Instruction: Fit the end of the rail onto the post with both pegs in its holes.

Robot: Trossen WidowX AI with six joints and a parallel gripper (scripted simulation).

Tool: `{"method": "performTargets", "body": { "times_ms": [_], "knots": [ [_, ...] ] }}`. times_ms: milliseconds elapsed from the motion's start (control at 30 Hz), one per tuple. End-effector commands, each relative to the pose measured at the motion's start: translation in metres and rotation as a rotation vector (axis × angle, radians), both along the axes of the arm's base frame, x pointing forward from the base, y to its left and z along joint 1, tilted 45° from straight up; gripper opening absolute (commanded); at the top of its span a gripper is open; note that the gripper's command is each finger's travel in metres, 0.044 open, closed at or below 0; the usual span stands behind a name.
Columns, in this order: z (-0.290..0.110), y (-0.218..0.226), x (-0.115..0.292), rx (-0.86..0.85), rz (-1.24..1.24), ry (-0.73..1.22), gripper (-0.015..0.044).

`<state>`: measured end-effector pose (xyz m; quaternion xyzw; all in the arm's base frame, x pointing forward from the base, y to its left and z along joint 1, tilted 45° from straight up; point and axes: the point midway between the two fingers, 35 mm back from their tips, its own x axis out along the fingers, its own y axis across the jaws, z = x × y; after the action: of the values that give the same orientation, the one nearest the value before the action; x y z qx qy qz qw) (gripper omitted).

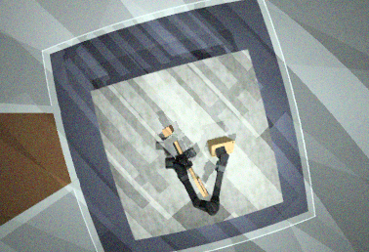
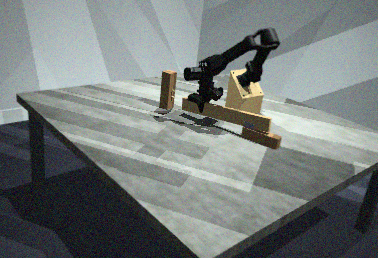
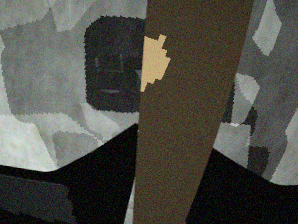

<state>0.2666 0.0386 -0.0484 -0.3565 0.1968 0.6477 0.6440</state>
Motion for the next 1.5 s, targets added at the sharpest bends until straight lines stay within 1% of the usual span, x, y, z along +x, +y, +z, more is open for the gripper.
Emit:
{"method": "performTargets", "body": {
  "times_ms": [0, 1467],
  "knots": [
    [0.005, -0.004, 0.004, 0.002, -0.008, -0.015, 0.0000],
    [0.020, -0.019, 0.003, 0.001, -0.008, -0.015, 0.0000]
  ]
}}
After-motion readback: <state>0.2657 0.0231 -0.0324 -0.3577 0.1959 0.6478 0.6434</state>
